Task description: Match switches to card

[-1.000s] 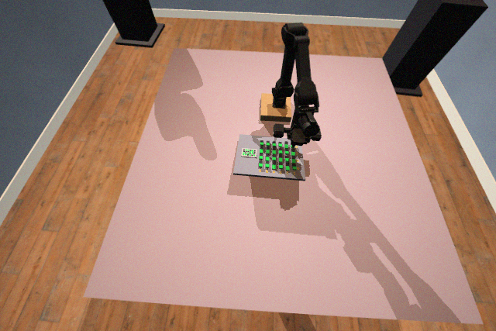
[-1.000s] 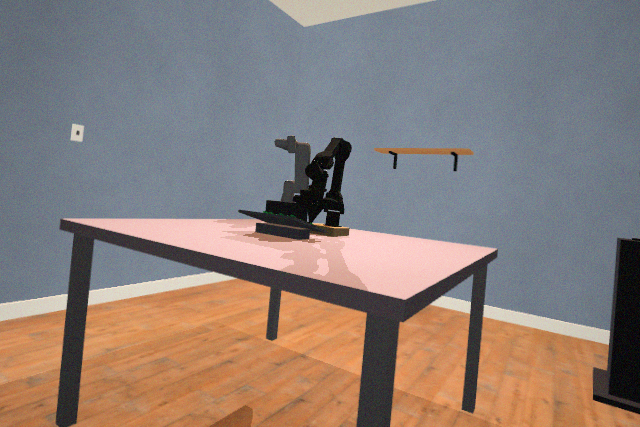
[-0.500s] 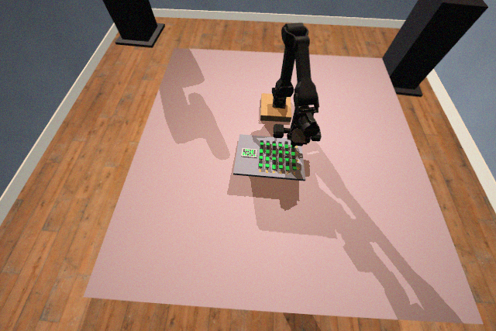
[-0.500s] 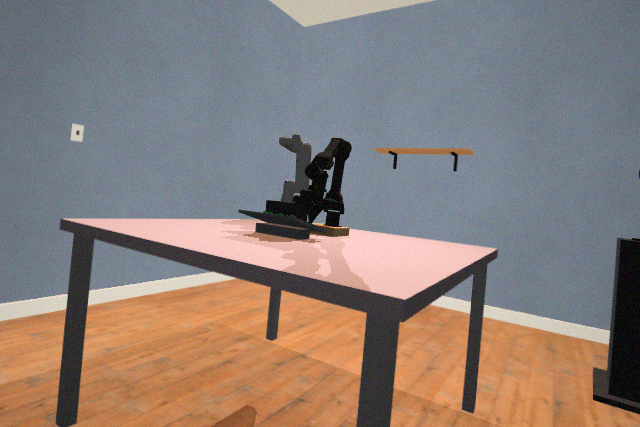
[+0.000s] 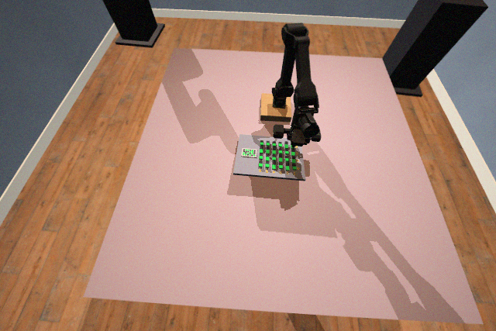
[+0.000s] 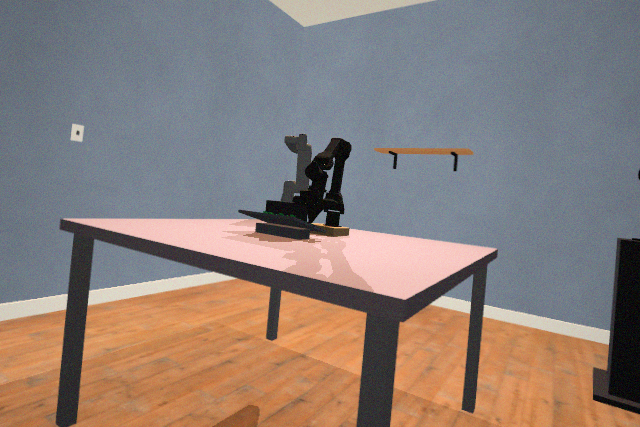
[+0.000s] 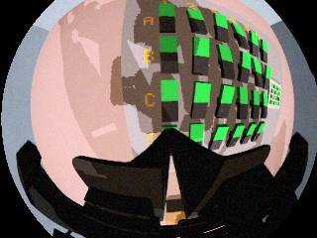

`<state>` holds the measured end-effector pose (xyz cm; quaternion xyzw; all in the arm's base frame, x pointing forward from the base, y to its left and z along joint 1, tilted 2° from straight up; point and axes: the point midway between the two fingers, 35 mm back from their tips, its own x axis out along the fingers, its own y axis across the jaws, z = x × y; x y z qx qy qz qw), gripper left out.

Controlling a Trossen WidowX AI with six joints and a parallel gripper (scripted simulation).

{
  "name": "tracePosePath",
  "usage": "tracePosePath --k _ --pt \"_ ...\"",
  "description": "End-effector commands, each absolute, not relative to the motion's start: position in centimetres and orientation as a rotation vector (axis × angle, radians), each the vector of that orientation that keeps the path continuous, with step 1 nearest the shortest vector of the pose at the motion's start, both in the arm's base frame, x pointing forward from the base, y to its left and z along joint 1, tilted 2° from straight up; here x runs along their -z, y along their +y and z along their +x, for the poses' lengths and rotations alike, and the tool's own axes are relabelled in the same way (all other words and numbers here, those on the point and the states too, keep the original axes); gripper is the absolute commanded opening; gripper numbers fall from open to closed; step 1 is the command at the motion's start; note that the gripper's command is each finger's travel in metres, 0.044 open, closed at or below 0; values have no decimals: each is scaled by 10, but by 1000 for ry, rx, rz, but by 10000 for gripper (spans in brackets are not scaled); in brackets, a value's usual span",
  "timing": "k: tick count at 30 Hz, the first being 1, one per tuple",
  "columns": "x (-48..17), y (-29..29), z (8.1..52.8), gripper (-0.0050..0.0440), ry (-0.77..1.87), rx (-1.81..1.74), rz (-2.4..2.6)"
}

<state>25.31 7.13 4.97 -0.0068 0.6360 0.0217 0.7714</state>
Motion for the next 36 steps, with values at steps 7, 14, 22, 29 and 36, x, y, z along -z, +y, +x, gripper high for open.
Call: tracePosePath --k 7,14,22,29,36 --pt "-47 71 252 0 1385 -50 -16" --pt "-88 71 245 0 1367 -49 -15" --pt "-110 63 234 0 1359 -50 -15" --pt "-106 42 220 0 1359 -50 -15" --pt "-72 43 227 0 1333 -50 -15"
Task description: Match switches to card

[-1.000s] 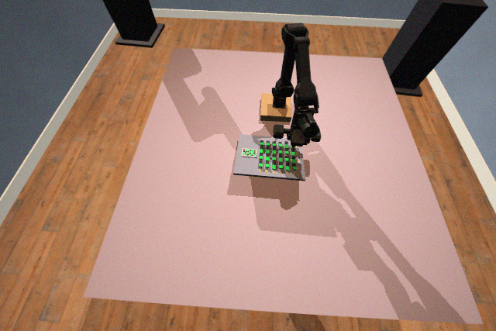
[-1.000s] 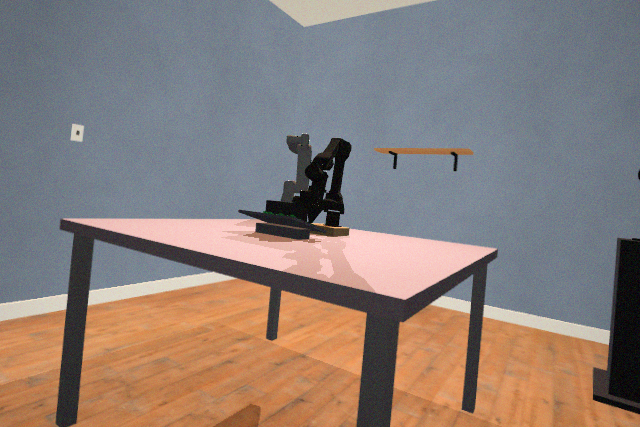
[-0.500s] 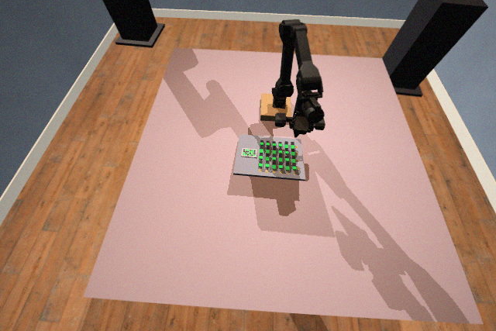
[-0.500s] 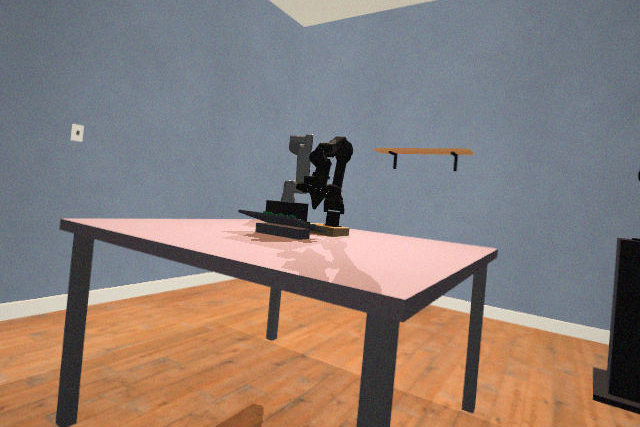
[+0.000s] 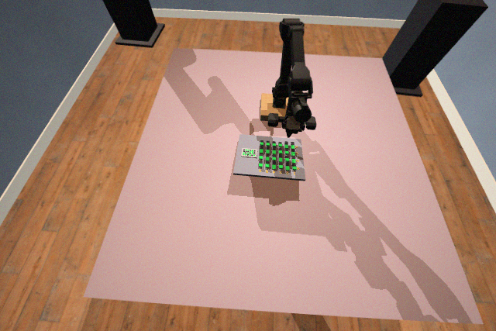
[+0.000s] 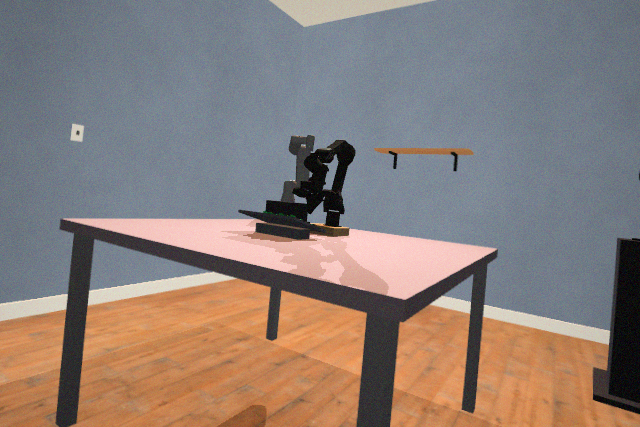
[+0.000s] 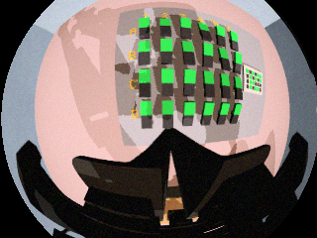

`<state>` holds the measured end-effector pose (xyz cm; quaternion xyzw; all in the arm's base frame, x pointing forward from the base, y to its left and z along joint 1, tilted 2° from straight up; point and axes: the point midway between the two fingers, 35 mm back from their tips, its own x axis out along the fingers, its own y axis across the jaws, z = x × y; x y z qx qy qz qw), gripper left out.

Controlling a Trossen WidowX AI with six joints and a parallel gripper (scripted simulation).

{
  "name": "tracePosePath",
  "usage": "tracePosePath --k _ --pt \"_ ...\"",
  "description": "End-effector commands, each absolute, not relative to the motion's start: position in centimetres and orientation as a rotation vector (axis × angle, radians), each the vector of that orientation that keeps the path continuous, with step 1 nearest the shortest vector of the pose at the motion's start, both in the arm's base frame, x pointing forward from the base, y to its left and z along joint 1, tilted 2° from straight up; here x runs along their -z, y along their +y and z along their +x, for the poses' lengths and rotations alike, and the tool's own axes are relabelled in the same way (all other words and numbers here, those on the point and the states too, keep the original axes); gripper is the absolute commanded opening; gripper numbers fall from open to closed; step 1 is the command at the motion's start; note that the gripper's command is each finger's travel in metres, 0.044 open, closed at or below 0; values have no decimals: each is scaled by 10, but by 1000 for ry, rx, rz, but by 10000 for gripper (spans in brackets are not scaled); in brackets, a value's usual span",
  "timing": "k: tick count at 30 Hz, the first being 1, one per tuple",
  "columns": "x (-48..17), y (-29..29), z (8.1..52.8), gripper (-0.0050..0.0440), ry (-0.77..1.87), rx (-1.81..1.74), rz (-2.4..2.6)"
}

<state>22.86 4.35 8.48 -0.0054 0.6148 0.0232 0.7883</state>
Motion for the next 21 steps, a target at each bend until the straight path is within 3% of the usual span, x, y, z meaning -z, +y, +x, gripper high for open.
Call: tracePosePath --k 1,21 --pt "-72 43 227 0 1333 -50 -15" --pt "-60 43 229 0 1333 -50 -15"
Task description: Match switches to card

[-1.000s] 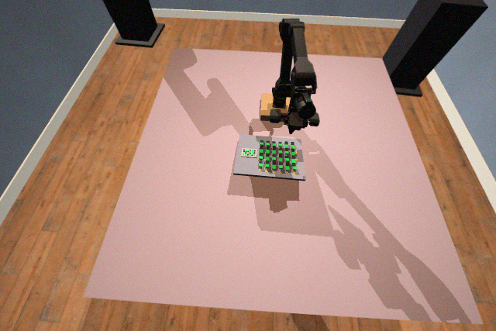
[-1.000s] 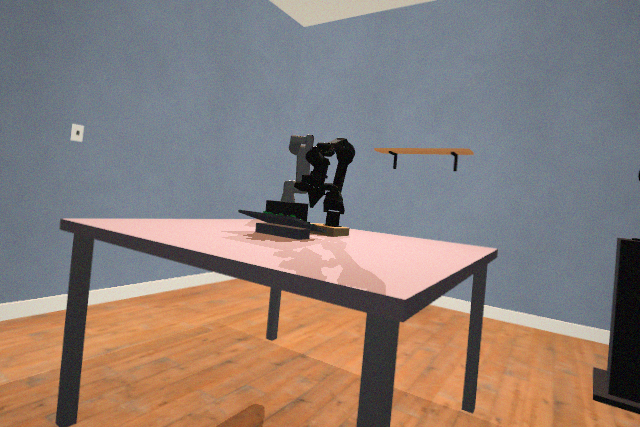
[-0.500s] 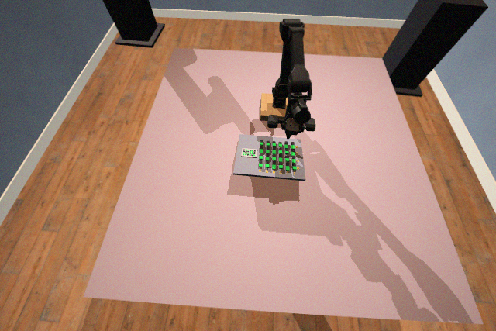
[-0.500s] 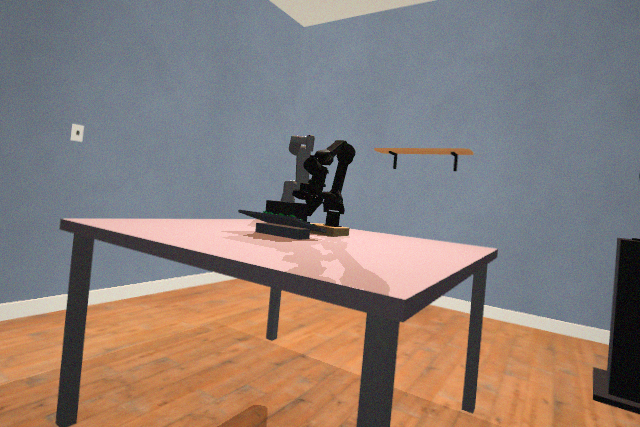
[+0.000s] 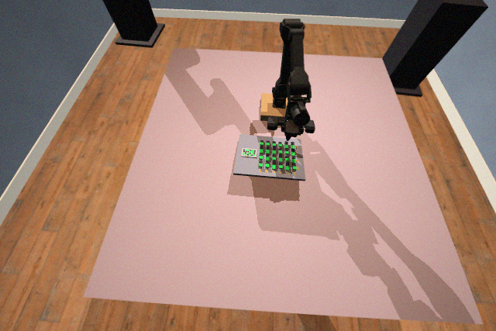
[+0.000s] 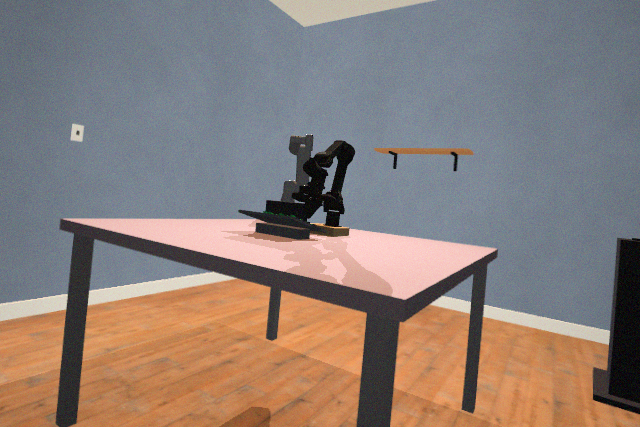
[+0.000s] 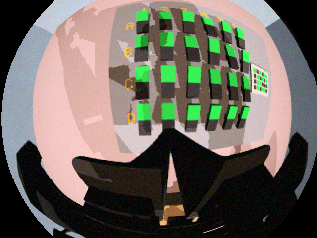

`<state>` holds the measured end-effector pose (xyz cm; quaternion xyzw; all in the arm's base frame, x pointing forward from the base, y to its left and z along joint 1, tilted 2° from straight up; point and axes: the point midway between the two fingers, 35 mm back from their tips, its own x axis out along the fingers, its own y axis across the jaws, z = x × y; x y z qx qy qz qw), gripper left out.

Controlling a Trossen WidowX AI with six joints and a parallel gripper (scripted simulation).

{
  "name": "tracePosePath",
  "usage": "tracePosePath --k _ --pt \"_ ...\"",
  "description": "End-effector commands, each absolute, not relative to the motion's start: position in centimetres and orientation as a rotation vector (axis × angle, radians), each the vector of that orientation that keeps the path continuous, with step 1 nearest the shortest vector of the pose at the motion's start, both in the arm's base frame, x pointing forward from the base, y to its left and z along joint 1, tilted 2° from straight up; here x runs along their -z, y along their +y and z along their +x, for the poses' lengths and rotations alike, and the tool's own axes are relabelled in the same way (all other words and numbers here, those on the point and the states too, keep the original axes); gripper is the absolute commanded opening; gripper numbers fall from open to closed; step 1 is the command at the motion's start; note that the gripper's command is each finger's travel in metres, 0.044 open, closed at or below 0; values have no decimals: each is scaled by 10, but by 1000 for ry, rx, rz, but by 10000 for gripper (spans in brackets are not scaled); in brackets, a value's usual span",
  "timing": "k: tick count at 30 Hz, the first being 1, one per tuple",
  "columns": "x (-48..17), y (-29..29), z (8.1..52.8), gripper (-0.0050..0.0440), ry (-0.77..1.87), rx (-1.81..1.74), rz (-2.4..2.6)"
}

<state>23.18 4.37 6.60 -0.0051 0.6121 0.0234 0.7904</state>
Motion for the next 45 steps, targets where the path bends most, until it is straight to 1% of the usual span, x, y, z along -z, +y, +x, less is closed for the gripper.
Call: tracePosePath --k 1,11,45 --pt "-59 43 229 0 1333 -50 -15" --pt "-48 43 232 0 1333 -50 -15" --pt "-48 43 232 0 1333 -50 -15"
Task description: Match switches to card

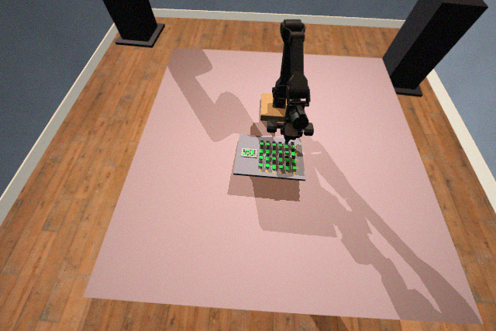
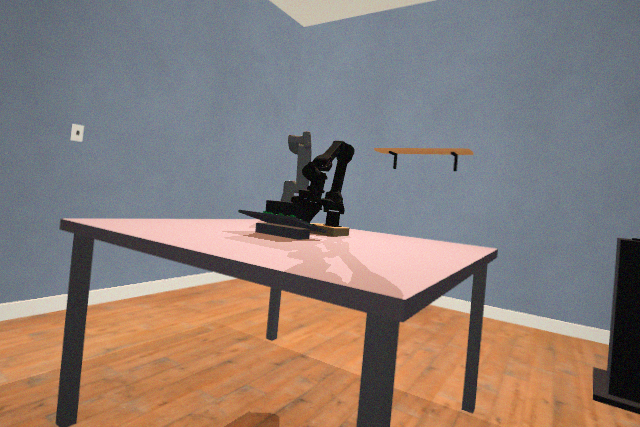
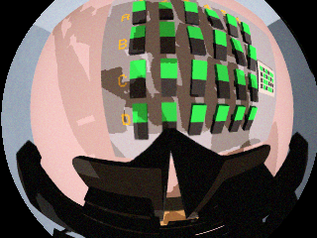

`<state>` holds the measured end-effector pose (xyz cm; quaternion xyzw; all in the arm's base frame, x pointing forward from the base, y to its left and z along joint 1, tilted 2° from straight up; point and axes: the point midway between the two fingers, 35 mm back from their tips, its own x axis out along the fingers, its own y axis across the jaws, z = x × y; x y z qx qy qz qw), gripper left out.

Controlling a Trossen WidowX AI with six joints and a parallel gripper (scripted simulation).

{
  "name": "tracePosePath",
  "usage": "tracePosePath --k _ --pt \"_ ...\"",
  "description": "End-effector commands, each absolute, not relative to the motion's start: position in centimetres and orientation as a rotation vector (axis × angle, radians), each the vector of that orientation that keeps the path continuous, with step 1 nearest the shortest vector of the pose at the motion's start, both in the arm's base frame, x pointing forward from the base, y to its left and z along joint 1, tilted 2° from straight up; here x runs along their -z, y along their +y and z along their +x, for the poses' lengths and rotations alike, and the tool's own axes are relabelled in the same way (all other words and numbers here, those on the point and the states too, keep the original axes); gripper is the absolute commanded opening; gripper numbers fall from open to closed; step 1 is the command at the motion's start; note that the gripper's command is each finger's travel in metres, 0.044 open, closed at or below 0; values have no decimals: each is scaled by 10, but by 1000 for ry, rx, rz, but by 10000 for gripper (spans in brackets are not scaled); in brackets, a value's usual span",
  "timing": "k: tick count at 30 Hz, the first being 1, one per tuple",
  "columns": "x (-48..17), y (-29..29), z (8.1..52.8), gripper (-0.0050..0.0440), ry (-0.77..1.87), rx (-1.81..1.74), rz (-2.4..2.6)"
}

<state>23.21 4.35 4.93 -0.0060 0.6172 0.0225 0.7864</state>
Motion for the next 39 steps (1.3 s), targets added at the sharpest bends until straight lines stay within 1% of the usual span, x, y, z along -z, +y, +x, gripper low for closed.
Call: tracePosePath --k 1,39 --pt "-48 43 232 0 1333 -50 -15" --pt "-44 44 232 0 1333 -50 -15"
